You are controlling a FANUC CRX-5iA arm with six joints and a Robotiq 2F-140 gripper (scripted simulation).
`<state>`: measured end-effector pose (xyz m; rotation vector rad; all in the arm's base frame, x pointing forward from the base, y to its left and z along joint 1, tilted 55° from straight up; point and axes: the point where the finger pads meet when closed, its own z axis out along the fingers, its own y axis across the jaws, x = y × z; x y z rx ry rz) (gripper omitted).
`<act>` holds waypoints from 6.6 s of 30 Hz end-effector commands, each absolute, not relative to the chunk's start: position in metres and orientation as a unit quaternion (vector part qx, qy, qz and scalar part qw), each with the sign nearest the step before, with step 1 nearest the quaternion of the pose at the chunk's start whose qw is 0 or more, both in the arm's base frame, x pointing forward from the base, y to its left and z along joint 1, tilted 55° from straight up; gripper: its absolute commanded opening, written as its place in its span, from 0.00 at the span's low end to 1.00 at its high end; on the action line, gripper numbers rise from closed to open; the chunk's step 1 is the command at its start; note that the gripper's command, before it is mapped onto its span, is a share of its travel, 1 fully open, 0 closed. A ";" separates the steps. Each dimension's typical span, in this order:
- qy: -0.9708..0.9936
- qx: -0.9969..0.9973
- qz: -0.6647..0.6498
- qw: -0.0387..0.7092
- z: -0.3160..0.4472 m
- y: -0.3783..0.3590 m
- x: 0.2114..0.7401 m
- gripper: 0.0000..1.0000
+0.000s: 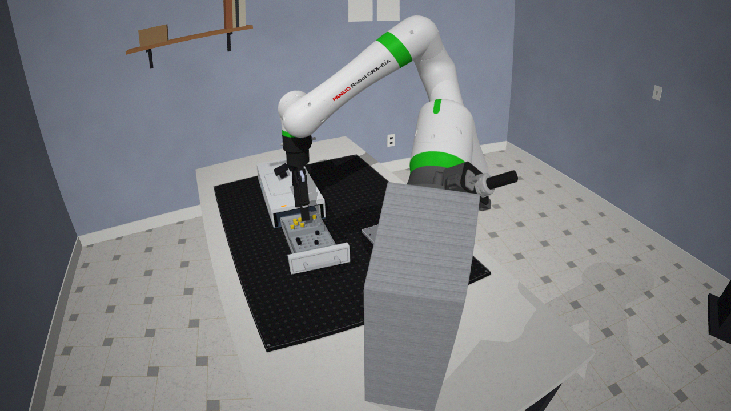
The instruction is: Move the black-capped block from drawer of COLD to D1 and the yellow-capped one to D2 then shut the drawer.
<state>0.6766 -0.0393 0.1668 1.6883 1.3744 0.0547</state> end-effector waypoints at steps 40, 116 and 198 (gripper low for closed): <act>0.559 0.687 0.023 0.464 0.145 -0.062 0.698 0.66; 0.559 0.687 0.023 0.464 0.138 -0.070 0.705 0.10; 0.559 0.687 0.023 0.464 0.163 -0.043 0.681 0.10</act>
